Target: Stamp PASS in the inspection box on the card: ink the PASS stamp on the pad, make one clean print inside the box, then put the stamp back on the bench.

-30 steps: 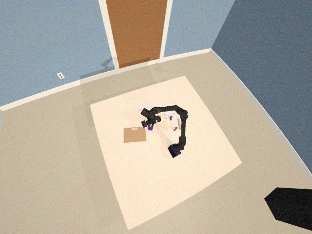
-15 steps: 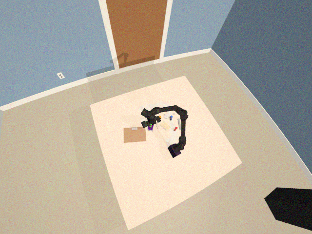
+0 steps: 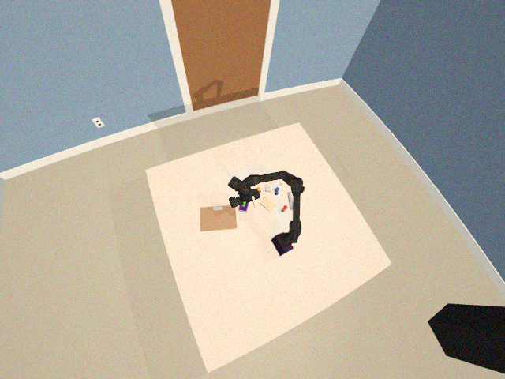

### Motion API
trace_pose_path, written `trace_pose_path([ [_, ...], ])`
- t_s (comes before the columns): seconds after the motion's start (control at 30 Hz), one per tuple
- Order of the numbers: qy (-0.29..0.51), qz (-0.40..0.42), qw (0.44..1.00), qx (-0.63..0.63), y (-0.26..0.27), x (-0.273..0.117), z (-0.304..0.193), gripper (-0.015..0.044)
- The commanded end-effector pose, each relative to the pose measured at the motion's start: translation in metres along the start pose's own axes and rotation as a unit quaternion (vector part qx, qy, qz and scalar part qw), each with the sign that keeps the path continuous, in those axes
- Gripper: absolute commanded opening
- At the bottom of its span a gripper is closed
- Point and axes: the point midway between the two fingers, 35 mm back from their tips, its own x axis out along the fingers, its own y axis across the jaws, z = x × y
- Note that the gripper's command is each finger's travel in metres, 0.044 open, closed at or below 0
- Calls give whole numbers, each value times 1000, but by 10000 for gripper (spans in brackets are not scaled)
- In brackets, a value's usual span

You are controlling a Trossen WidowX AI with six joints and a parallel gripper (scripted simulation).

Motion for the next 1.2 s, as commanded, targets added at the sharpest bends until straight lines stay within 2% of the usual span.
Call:
trace_pose_path([
  [0.0, -1, -3, 1000, -3, -1, 4, 0, 0],
  [1.17, -1, -3, 1000, 0, -1, 10, -1, 0],
])
